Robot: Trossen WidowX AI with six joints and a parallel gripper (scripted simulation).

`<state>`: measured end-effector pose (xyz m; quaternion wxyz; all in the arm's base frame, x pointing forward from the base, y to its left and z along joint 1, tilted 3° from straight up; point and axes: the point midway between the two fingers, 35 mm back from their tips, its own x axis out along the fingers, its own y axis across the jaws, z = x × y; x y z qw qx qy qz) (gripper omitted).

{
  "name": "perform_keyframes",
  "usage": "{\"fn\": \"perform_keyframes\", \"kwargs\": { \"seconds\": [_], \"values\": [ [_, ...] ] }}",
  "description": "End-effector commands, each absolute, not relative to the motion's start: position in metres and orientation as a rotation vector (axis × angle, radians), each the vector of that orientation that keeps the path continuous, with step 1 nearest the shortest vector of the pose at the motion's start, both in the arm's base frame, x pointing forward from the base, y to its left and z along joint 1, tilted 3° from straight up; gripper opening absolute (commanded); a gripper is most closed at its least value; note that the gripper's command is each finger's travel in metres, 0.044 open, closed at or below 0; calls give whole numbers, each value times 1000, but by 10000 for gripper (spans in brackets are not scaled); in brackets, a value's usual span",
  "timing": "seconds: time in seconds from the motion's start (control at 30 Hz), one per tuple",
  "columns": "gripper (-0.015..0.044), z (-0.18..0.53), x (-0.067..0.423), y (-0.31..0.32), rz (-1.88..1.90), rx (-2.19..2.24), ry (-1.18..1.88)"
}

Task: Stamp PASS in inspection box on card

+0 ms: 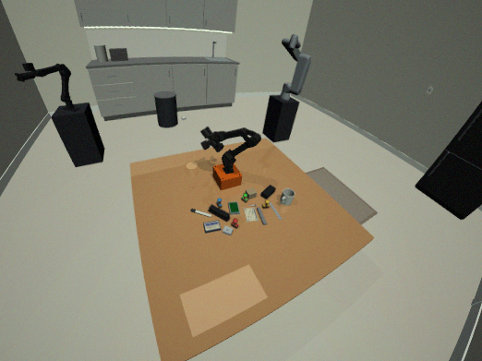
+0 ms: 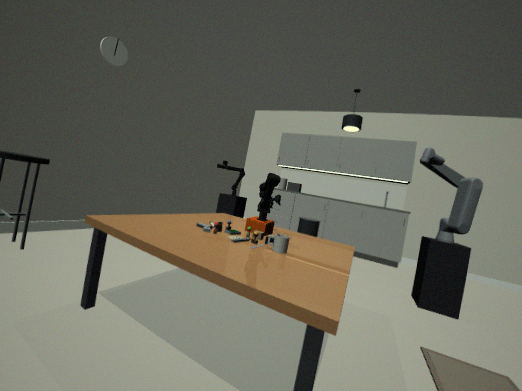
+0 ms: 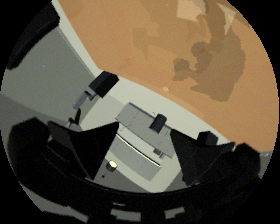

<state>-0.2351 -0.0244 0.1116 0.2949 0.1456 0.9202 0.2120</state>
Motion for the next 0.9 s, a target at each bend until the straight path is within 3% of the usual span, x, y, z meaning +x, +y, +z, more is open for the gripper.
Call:
{"fn": "perform_keyframes", "kwargs": {
  "seconds": [0.0, 0.2, 0.57, 0.87],
  "values": [
    [374, 111, -235, -27, 556, 378, 2453],
    [216, 102, -218, -98, 298, 77, 2510],
    [216, 84, -115, -212, -136, -386, 2256],
    [216, 72, 9, -240, -272, -500, 1889]
  ]
}}
